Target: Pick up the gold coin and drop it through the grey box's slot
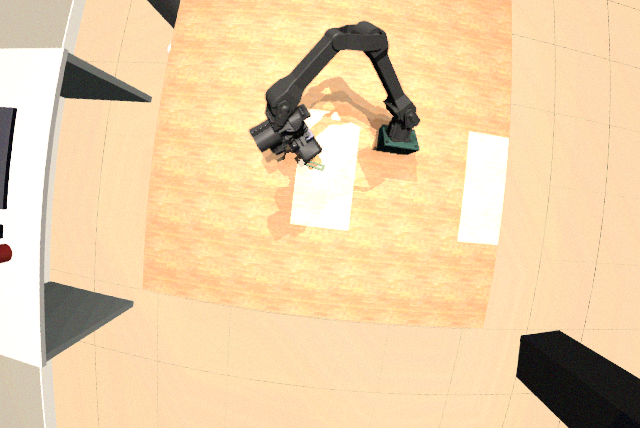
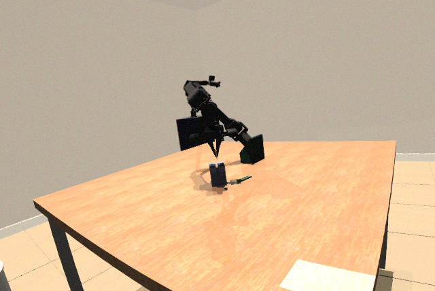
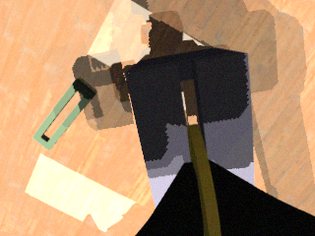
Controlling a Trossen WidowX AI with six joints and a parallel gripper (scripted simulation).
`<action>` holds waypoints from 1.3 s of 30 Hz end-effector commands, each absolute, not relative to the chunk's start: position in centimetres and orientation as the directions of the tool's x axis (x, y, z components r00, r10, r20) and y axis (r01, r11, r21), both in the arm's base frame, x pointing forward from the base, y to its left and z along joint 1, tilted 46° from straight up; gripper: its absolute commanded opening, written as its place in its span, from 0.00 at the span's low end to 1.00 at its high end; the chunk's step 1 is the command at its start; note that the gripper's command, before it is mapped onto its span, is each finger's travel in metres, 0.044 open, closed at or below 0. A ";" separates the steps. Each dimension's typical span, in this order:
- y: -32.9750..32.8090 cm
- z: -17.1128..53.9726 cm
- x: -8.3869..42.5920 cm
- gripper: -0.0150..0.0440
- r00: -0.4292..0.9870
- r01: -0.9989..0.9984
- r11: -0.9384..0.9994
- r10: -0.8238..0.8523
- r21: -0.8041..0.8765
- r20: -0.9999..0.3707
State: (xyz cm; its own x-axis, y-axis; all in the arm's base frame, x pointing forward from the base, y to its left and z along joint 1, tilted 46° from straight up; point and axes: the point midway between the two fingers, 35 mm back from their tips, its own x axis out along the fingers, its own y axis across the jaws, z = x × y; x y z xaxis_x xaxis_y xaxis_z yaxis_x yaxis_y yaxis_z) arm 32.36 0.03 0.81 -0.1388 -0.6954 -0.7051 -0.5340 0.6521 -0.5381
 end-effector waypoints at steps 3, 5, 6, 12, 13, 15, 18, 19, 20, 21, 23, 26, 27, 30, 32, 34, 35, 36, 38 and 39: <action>-0.1 0.9 32.4 0.25 -0.139 -0.531 0.654 -0.694 -0.539 -0.706; -0.2 1.0 32.4 0.25 -0.139 -0.532 0.654 -0.694 -0.538 -0.706; -0.3 1.0 32.5 0.25 -0.139 -0.533 0.653 -0.694 -0.538 -0.706; -0.4 1.1 32.5 0.26 -0.140 -0.537 0.652 -0.694 -0.535 -0.706; -0.4 1.1 32.5 0.25 -0.140 -0.535 0.653 -0.694 -0.535 -0.707; -0.3 1.0 32.4 0.25 -0.141 -0.533 0.655 -0.693 -0.536 -0.708; -0.3 1.0 32.4 0.25 -0.141 -0.533 0.655 -0.693 -0.536 -0.708; -0.3 1.0 32.4 0.25 -0.141 -0.533 0.655 -0.693 -0.536 -0.708; -0.3 1.0 32.4 0.25 -0.141 -0.533 0.655 -0.693 -0.536 -0.708; -0.3 1.0 32.4 0.25 -0.141 -0.533 0.655 -0.693 -0.536 -0.708; -0.4 1.0 32.4 0.25 -0.141 -0.533 0.655 -0.693 -0.536 -0.708; -0.6 0.8 32.4 0.25 -0.141 -0.533 0.655 -0.693 -0.536 -0.707; -0.6 0.8 32.4 0.25 -0.141 -0.533 0.655 -0.693 -0.535 -0.707; -0.7 0.8 32.3 0.25 -0.141 -0.536 0.654 -0.693 -0.534 -0.707; -0.8 0.7 32.3 0.25 -0.141 -0.538 0.653 -0.693 -0.533 -0.707; -0.9 0.7 32.3 0.25 -0.141 -0.539 0.653 -0.693 -0.532 -0.707; -0.9 0.6 32.2 0.25 -0.141 -0.539 0.653 -0.693 -0.532 -0.707; -0.9 0.6 32.2 0.25 -0.141 -0.539 0.653 -0.693 -0.532 -0.707; -1.0 0.5 32.2 0.25 -0.141 -0.539 0.653 -0.693 -0.532 -0.707; -1.0 0.5 32.2 0.25 -0.141 -0.539 0.653 -0.693 -0.532 -0.707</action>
